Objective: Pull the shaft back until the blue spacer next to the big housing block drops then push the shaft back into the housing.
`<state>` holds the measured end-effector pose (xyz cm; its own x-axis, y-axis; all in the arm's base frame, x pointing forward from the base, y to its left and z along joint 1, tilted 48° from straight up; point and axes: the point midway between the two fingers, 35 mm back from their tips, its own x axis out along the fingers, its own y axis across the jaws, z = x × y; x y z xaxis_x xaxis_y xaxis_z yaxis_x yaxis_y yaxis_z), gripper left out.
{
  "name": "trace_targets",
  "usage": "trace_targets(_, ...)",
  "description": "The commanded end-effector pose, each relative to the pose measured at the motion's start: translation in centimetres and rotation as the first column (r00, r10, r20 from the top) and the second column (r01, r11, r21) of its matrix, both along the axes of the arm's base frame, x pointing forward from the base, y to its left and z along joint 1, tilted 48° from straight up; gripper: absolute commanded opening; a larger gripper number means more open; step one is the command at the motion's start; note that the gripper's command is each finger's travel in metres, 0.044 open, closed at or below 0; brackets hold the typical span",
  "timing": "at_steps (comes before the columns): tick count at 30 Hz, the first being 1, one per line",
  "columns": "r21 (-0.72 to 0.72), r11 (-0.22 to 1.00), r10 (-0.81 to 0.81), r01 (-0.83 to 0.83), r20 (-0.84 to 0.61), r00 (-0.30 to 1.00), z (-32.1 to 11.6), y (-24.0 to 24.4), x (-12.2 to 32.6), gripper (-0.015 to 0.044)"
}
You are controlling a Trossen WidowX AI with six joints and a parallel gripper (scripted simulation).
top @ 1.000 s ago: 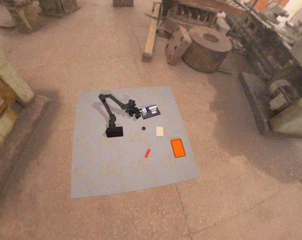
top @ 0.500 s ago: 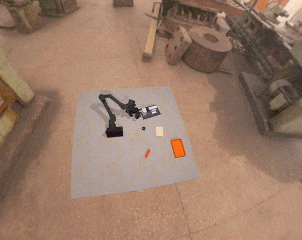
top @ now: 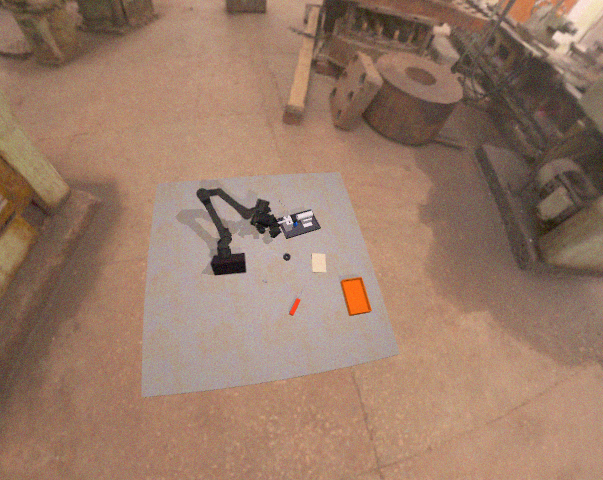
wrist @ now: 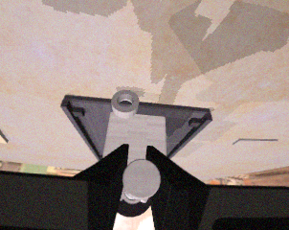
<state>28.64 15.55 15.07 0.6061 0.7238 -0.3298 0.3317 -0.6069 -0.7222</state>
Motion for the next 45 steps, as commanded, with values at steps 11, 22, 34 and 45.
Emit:
trace_targets(11, 0.000, 1.000, 0.000, 0.000, 0.000, 1.000, 0.0, 0.0, 0.0, 0.0000)
trace_targets(22, 0.001, 1.000, -0.002, 0.002, -0.001, 1.000, 0.1, 0.1, 0.2, 0.0000)
trace_targets(34, 0.001, 1.000, -0.002, 0.002, -0.001, 1.000, 0.2, 0.2, 0.6, 0.0000)
trace_targets(45, 0.001, 1.000, -0.002, 0.002, -0.001, 1.000, 0.2, 0.3, 1.0, 0.0000)
